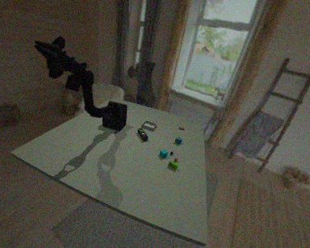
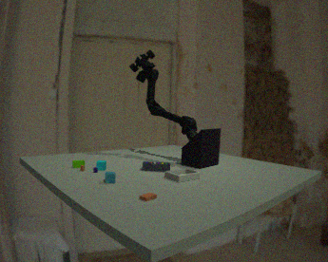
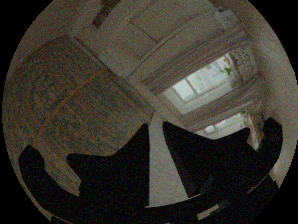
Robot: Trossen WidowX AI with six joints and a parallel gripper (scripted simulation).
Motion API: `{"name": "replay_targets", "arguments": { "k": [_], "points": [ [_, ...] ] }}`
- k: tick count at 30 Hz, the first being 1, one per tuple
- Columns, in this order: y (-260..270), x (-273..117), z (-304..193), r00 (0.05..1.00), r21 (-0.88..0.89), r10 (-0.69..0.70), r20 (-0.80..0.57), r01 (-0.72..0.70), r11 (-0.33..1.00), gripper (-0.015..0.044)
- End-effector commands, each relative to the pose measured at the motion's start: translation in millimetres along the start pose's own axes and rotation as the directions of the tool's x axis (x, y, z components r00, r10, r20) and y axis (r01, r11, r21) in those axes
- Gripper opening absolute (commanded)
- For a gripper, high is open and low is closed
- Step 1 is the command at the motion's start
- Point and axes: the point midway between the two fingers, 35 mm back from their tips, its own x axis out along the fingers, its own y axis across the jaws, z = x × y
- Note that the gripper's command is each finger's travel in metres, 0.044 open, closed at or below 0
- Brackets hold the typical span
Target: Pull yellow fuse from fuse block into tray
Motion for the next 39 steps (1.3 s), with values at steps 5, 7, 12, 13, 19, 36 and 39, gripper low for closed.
{"name": "replay_targets", "arguments": {
  "k": [5,7,12,13,19,36,39],
  "points": [
    [64,-18,-38,0.978,-0.001,0.157,-0.141,-0.158,0.987,0.0074],
    [87,-28,-54,0.957,0.015,0.215,-0.196,-0.216,0.976,0.0074],
    [139,-63,-98,0.876,0.061,0.342,-0.339,-0.342,0.938,0.0074],
    [148,-71,-107,0.856,0.071,0.364,-0.368,-0.364,0.929,0.0074],
    [196,-133,-162,0.695,0.151,0.478,-0.538,-0.478,0.865,0.0074],
    [215,-357,-290,0.08,0.289,0.423,-0.903,-0.614,0.734,0.0074],
    [204,-396,-304,-0.032,0.311,0.372,-0.928,-0.62,0.721,0.0074]
  ]
}}
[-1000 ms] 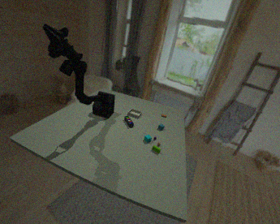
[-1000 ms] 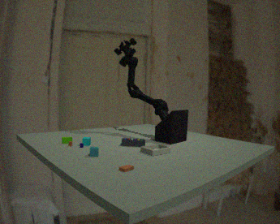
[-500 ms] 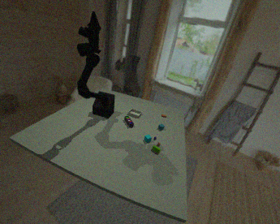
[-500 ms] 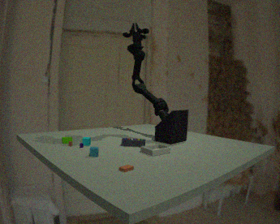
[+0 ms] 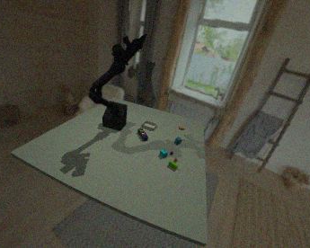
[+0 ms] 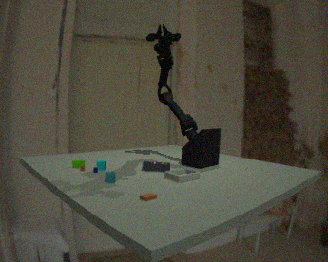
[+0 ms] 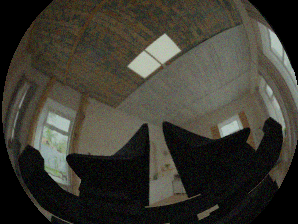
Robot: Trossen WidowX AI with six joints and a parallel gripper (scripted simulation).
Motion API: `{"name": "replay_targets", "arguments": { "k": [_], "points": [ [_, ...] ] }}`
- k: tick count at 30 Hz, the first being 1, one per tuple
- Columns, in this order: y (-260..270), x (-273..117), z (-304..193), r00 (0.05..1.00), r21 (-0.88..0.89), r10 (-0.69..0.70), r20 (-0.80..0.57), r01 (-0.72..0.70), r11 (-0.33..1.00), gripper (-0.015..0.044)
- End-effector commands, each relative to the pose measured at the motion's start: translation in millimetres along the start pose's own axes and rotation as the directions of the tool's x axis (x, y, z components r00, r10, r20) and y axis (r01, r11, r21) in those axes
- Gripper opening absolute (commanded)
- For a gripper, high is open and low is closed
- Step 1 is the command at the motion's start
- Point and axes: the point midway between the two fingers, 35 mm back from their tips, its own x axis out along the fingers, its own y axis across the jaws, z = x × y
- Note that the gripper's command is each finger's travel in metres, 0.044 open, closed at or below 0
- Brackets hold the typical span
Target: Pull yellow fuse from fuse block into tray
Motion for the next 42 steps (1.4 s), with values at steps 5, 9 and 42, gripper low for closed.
{"name": "replay_targets", "arguments": {
  "k": [5,9,42],
  "points": [
    [28,3,-116,0.941,-0.003,0.052,-0.335,-0.056,0.998,0.0074],
    [45,-9,-180,0.857,0.011,0.084,-0.508,-0.091,0.996,0.0074],
    [87,-422,-469,-0.696,0.211,0.061,-0.715,-0.132,0.969,0.0074]
  ]
}}
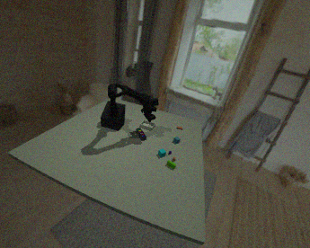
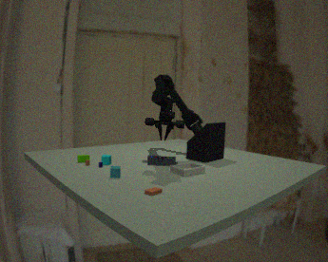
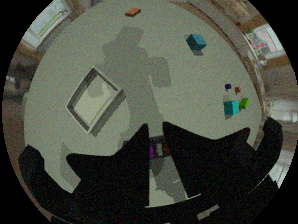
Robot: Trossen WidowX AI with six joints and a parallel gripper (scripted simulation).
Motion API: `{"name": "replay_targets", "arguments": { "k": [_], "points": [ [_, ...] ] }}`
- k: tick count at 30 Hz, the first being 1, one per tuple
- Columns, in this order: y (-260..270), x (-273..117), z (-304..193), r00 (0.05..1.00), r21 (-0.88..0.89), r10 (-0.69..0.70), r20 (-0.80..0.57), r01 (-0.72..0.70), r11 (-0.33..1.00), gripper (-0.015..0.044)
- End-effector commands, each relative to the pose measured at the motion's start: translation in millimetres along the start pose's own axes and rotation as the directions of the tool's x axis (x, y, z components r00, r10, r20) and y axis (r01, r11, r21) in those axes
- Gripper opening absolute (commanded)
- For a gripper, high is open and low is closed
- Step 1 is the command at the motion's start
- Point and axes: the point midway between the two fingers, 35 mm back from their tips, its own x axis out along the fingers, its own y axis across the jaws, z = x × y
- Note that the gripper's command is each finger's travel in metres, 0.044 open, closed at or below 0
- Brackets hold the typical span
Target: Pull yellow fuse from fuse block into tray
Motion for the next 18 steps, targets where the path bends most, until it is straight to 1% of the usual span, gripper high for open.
{"name": "replay_targets", "arguments": {
  "k": [1,3,4,18],
  "points": [
    [12,31,-56,0.97,-0.022,0.031,-0.24,-0.037,0.999,0.0074],
    [15,37,-74,0.951,-0.029,0.04,-0.308,-0.051,0.998,0.0074],
    [17,37,-76,0.949,-0.029,0.041,-0.313,-0.053,0.998,0.0074],
    [18,42,-80,0.948,-0.03,0.041,-0.316,-0.053,0.998,0.0074]
  ]
}}
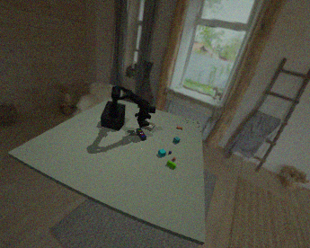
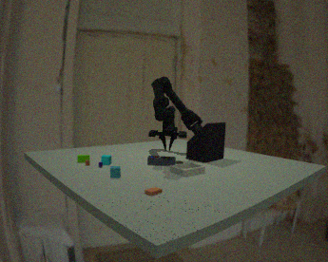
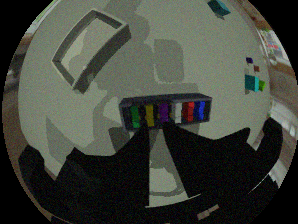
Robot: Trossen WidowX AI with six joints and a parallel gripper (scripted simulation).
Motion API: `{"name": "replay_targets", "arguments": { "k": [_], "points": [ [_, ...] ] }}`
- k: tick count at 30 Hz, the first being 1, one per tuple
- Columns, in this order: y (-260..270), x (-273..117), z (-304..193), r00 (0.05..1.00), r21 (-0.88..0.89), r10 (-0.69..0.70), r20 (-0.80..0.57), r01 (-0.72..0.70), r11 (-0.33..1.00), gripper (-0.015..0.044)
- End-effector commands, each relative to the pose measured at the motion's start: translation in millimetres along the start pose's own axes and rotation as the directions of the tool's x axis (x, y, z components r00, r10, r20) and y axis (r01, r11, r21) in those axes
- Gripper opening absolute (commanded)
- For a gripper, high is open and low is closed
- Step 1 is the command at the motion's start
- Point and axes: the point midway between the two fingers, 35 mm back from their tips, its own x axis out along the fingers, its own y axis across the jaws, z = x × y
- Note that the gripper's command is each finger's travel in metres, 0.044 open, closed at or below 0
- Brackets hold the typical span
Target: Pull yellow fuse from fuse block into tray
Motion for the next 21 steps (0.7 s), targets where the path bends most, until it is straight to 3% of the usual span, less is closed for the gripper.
{"name": "replay_targets", "arguments": {
  "k": [1,21],
  "points": [
    [0,5,-1,1.0,-0.005,-0.003,-0.008,0.003,1.0,0.0074],
    [1,25,-3,1.0,-0.005,-0.004,-0.009,0.004,1.0,0.0074]
  ]
}}
